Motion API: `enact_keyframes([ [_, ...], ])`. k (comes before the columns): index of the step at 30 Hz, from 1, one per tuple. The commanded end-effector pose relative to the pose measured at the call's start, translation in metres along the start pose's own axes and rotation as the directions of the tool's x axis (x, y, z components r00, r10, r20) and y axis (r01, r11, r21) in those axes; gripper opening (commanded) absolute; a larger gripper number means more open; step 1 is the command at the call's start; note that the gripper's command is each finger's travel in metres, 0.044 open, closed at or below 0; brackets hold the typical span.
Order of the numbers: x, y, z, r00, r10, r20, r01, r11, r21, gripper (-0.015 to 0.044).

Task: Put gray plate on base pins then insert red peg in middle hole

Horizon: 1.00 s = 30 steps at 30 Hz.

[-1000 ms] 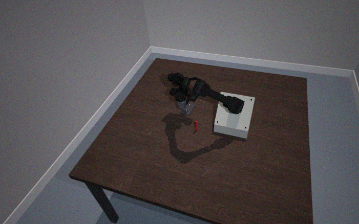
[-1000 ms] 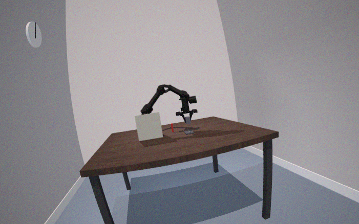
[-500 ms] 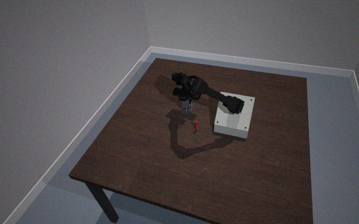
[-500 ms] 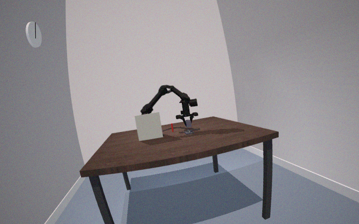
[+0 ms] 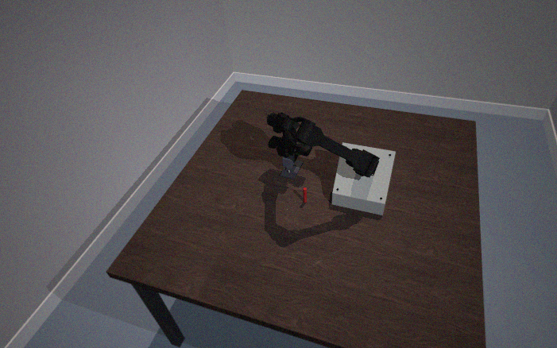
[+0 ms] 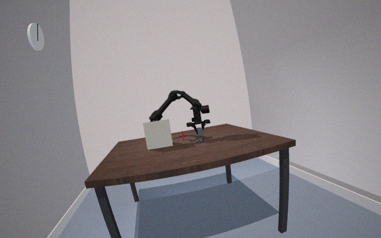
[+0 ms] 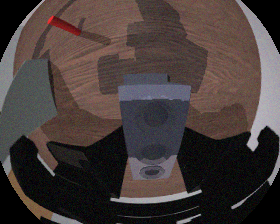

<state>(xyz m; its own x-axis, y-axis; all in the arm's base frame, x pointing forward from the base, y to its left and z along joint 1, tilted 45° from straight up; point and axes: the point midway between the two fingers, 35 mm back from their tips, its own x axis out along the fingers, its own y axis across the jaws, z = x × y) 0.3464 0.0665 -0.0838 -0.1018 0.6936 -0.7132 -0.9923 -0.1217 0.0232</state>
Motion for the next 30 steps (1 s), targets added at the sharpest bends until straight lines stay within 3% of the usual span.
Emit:
enact_keyframes([
  [1, 0.001, 0.001, -0.001, 1.0, 0.002, -0.003, -0.002, 1.0, -0.002, 0.0],
  [30, 0.022, 0.002, -0.002, 1.0, 0.002, -0.002, -0.002, 1.0, -0.002, 0.0],
])
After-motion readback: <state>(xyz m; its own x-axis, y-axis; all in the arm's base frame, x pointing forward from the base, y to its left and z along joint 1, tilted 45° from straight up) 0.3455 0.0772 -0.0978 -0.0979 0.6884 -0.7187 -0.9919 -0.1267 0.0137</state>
